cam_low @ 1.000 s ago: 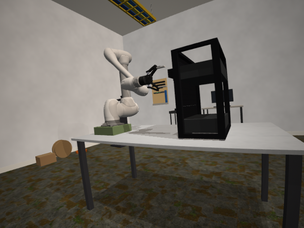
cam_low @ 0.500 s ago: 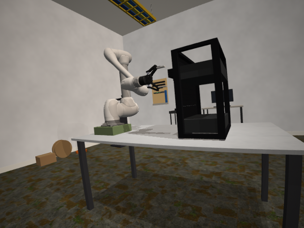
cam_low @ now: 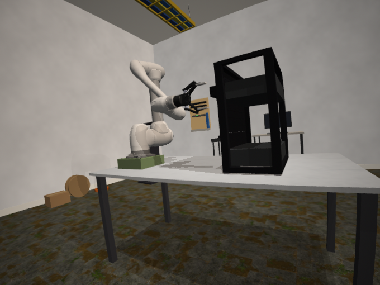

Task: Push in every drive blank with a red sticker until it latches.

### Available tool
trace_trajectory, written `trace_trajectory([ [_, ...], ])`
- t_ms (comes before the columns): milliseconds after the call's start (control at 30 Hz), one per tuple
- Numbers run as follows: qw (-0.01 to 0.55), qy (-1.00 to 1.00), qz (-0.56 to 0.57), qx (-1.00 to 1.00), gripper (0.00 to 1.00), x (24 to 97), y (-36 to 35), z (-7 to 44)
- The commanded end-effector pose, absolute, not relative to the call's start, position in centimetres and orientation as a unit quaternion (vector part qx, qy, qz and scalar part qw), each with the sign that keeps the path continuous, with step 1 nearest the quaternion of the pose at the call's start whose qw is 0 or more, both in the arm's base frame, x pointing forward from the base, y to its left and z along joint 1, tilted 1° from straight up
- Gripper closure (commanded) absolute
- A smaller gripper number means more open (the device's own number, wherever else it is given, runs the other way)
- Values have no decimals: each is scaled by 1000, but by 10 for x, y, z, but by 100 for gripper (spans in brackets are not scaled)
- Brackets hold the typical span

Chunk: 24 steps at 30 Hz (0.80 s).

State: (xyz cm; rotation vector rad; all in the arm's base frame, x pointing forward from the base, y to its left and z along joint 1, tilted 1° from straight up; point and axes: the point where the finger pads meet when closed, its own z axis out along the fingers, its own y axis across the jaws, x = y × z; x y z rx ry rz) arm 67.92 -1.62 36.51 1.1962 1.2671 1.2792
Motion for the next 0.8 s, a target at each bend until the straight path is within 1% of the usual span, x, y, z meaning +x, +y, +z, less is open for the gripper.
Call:
trace_trajectory([
  [0,471,516,524,487,0,680,-16,369],
  [400,471,516,524,487,0,680,-16,369],
  [433,471,516,524,487,100,680,-16,369],
  [767,471,516,524,487,100,680,-16,369],
])
